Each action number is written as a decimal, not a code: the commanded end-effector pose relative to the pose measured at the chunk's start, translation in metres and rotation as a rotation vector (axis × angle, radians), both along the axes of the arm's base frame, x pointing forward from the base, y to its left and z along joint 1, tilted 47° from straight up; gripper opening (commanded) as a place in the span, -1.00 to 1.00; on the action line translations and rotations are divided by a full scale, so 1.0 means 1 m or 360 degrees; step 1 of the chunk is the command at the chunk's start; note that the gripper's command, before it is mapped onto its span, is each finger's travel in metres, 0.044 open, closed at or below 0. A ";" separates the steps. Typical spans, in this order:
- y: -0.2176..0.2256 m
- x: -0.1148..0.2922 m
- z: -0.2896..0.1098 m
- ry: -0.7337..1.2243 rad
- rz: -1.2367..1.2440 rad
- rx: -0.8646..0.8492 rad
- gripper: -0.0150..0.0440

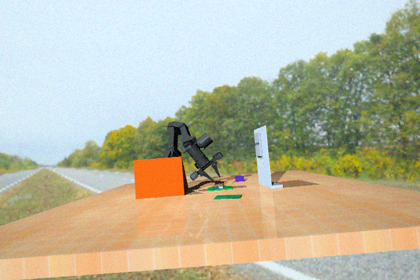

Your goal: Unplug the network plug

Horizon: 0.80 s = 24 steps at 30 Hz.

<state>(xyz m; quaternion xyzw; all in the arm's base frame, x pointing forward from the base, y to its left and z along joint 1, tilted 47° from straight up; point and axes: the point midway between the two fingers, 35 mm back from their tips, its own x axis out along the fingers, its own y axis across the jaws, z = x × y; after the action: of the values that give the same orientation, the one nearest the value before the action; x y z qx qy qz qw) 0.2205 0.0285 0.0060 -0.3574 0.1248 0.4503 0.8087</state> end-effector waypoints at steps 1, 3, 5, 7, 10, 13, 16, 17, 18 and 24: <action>-0.004 0.001 0.003 -0.0009 0.0009 -0.0008 0.04; -0.005 0.002 0.003 -0.0008 0.0009 -0.0010 0.04; -0.007 0.002 0.004 -0.0007 0.0009 -0.0012 0.04; -0.008 0.002 0.005 -0.0005 0.0010 -0.0013 0.04; -0.010 0.002 0.006 -0.0003 0.0010 -0.0015 0.04; -0.013 0.002 0.007 -0.0002 0.0010 -0.0017 0.04; -0.015 0.003 0.009 0.0000 0.0010 -0.0019 0.04; -0.016 0.003 0.009 0.0000 0.0011 -0.0019 0.04; -0.016 0.003 0.010 0.0001 0.0011 -0.0020 0.04; -0.021 0.003 0.013 0.0003 0.0011 -0.0022 0.04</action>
<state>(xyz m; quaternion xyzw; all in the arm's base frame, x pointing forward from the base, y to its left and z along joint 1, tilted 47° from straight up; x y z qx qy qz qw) 0.2224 0.0108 0.0155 -0.3599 0.1305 0.4520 0.8057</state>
